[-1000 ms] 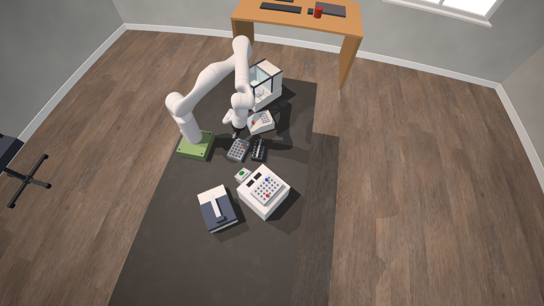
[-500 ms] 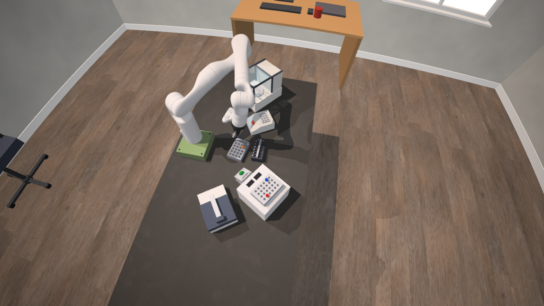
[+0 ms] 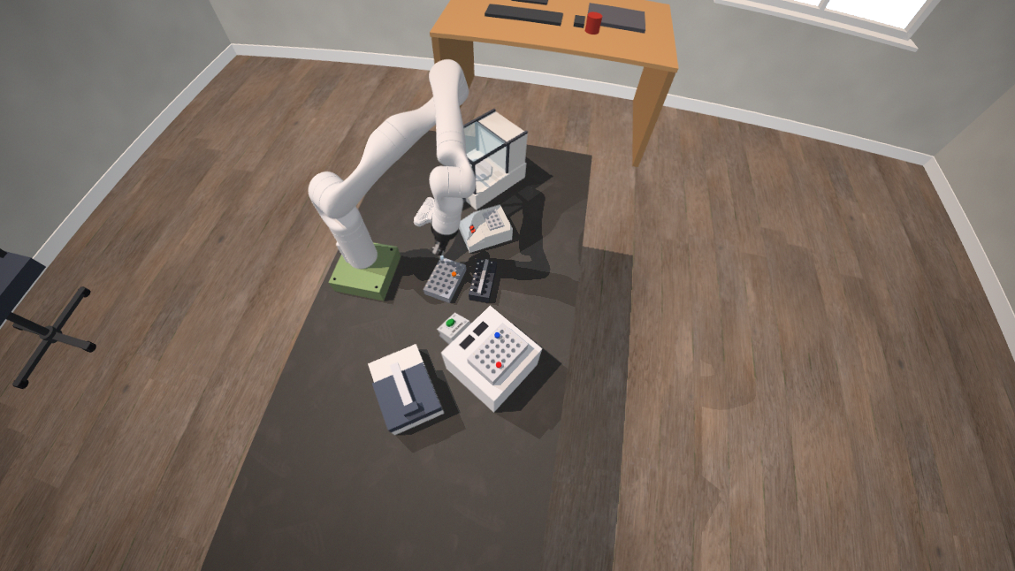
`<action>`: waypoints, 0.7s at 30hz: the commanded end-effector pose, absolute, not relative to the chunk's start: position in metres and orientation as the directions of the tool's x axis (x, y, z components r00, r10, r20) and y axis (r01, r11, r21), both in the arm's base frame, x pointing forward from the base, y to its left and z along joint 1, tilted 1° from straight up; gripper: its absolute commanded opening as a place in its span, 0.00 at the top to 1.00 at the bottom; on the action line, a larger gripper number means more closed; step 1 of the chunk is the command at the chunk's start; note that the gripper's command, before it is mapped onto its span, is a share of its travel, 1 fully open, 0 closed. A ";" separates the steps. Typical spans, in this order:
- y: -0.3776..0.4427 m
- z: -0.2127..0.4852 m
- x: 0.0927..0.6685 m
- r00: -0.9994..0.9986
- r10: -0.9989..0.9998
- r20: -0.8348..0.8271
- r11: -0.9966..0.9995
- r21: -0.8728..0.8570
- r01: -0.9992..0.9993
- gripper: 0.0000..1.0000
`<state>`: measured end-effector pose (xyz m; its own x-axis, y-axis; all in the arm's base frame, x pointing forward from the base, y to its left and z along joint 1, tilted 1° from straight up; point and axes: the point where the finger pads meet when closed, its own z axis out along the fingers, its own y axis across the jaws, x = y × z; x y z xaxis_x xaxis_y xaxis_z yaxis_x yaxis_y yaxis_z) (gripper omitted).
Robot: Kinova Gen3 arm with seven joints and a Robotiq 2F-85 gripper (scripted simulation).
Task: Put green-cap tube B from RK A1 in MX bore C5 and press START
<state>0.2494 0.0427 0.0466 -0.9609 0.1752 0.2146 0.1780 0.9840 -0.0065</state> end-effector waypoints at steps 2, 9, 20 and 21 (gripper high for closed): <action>0.043 0.050 0.250 -0.961 0.175 0.214 0.984 -0.006 0.178 0.90; 0.043 0.059 0.250 -0.961 0.175 0.214 0.984 -0.006 0.178 0.90; 0.043 0.068 0.250 -0.961 0.175 0.214 0.984 -0.006 0.178 0.90; 0.040 0.068 0.251 -0.961 0.175 0.214 0.984 -0.006 0.178 0.90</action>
<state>0.2496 0.0427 0.0681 -0.9608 0.1751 0.2148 0.1779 0.9840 -0.0065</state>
